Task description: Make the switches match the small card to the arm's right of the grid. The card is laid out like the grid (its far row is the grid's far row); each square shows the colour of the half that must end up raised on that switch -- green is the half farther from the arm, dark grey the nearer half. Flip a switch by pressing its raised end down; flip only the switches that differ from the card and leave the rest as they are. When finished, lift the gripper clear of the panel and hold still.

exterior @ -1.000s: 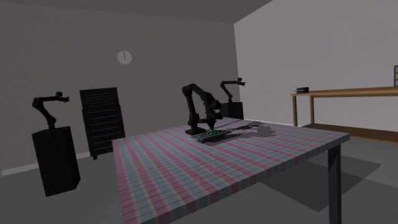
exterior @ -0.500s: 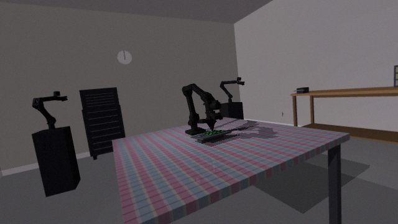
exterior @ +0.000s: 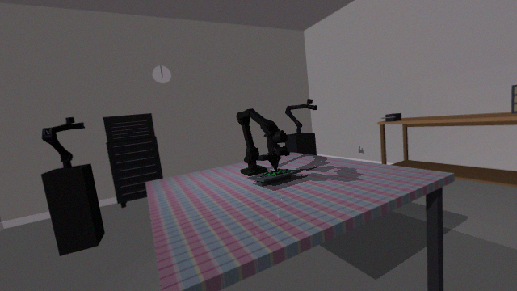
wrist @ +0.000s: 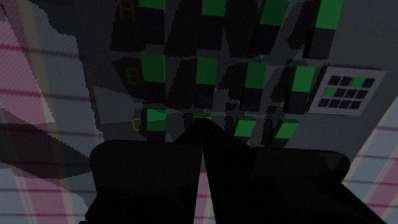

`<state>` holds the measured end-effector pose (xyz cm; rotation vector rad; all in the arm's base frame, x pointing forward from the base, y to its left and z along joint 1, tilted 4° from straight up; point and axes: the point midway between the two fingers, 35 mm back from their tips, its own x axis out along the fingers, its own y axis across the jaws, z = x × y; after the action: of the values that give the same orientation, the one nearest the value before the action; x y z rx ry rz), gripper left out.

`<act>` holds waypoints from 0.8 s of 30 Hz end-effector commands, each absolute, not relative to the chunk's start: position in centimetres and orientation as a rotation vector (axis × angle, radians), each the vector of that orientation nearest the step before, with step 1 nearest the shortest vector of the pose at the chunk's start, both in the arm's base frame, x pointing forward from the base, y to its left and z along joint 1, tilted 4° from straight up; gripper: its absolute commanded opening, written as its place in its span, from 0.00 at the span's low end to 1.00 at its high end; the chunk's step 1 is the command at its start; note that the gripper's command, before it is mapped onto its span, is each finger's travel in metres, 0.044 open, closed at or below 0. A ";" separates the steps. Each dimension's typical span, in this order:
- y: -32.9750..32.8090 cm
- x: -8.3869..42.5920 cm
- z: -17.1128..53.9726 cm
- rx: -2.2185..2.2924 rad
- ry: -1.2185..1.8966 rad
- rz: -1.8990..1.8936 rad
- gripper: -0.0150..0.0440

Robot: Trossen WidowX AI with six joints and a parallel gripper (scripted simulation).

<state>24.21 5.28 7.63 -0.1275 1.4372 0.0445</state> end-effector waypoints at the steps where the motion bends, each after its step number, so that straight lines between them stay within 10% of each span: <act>1: 5.3 24.2 7.5 -0.129 1.440 0.050 0.25; 24: 5.4 24.0 9.7 -0.128 1.429 0.047 0.25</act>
<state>23.84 5.21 7.75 -0.1332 1.4568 0.0439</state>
